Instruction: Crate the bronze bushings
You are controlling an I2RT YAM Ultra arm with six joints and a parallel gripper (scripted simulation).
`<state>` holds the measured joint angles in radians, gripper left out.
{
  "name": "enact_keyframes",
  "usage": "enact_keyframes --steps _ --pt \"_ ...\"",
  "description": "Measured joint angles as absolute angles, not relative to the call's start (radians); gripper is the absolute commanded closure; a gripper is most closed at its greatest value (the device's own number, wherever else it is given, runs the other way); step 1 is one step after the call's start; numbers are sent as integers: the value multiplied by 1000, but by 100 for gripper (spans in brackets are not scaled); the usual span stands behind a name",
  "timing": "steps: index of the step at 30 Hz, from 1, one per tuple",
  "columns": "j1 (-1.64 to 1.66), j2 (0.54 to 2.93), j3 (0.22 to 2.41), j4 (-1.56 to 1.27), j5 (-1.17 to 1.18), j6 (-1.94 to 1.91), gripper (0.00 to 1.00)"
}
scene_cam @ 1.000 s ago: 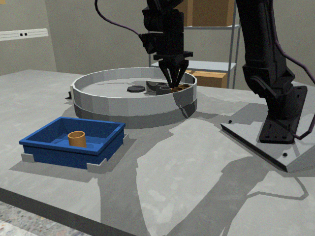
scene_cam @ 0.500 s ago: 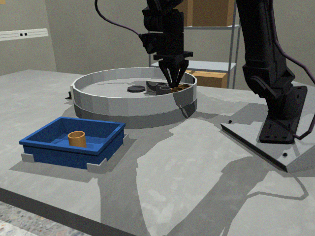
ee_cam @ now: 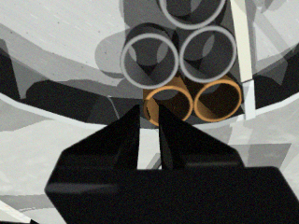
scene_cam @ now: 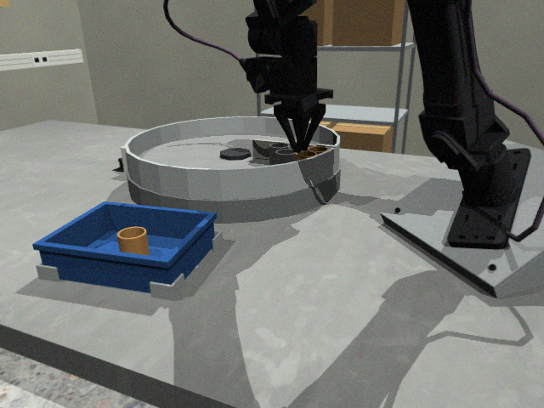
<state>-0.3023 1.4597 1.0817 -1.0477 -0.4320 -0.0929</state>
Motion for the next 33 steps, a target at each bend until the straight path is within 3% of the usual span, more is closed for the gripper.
enact_keyframes --steps 33 --pt "-300 1460 1070 -1038 -432 -90 85"
